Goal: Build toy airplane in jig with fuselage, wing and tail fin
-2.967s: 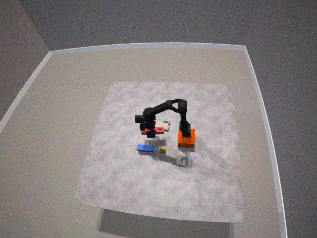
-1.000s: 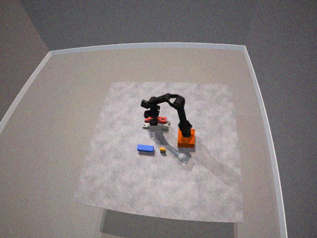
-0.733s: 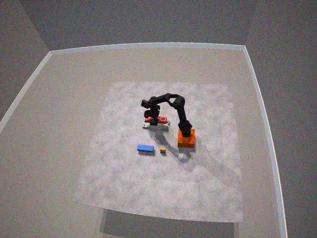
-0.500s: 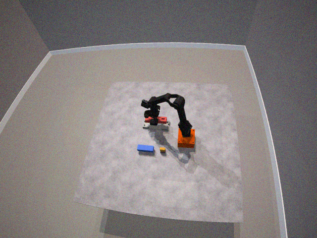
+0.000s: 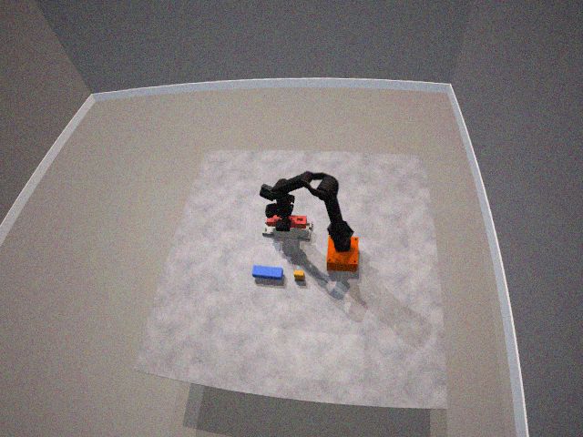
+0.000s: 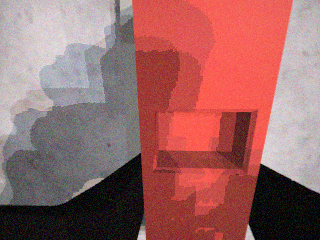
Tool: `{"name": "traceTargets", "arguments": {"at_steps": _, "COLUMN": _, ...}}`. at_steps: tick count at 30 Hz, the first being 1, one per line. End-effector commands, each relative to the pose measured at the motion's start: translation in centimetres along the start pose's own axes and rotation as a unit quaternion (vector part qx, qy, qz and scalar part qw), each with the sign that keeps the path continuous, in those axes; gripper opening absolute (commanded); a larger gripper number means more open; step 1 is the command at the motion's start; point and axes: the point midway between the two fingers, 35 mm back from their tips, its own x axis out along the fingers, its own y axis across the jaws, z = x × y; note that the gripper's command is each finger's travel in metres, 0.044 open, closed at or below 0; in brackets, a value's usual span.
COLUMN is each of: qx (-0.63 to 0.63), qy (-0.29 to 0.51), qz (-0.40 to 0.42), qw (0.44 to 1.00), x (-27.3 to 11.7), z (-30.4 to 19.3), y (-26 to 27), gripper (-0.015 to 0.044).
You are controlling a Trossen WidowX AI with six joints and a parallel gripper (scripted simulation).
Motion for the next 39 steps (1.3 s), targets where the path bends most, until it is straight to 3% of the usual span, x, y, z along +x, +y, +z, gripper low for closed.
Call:
{"name": "traceTargets", "arguments": {"at_steps": 1, "qx": -0.002, "qy": 0.000, "qz": -0.002, "qw": 1.000, "x": 0.6, "z": 0.0, "y": -0.1, "gripper": 0.0195}}
{"name": "traceTargets", "arguments": {"at_steps": 18, "qx": -0.002, "qy": 0.000, "qz": -0.002, "qw": 1.000, "x": 2.9, "z": -0.1, "y": -0.1, "gripper": 0.0195}}
{"name": "traceTargets", "arguments": {"at_steps": 25, "qx": 0.000, "qy": 0.001, "qz": 0.000, "qw": 1.000, "x": 2.8, "z": -0.1, "y": 0.0, "gripper": 0.0148}}
{"name": "traceTargets", "arguments": {"at_steps": 30, "qx": 0.000, "qy": 0.001, "qz": 0.000, "qw": 1.000, "x": 2.8, "z": -0.1, "y": 0.0, "gripper": 0.0017}}
{"name": "traceTargets", "arguments": {"at_steps": 39, "qx": 0.000, "qy": 0.001, "qz": 0.000, "qw": 1.000, "x": 2.8, "z": -0.1, "y": 0.0, "gripper": 0.0253}}
